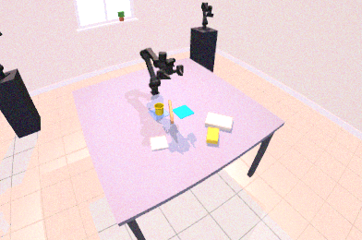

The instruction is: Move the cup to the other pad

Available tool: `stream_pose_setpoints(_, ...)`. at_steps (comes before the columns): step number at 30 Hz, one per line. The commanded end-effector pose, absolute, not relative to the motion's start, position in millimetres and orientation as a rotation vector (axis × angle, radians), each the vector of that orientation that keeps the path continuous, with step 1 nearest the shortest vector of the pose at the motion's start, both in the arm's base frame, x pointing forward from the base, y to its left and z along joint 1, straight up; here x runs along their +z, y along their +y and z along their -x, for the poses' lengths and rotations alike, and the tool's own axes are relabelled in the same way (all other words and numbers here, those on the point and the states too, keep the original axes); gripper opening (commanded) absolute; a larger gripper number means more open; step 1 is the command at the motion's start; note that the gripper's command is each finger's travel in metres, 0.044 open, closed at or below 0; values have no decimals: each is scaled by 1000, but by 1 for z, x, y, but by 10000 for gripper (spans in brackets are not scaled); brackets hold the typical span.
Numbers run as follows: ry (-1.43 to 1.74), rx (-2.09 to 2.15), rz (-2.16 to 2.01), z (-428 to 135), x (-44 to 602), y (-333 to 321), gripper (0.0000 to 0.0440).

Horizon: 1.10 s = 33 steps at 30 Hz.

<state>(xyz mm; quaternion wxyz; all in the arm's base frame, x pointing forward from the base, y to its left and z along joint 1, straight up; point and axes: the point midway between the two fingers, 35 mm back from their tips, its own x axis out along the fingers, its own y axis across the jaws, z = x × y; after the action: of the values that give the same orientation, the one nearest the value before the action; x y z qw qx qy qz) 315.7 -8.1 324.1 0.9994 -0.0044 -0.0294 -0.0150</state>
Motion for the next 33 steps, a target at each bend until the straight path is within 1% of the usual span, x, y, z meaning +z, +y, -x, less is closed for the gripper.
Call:
stream_pose_setpoints(1,-53,-32,4,-316,323,-8,374)
stream_pose_setpoints(11,53,-36,-65,-314,308,-4,112)
stream_pose_setpoints(12,68,-35,-72,-314,306,-3,96)
stream_pose_setpoints(16,125,-21,-104,-315,300,3,91)
stream_pose_setpoints(25,256,6,-177,-317,289,16,108)
stream_pose_setpoints(33,379,13,-232,-317,280,26,111)
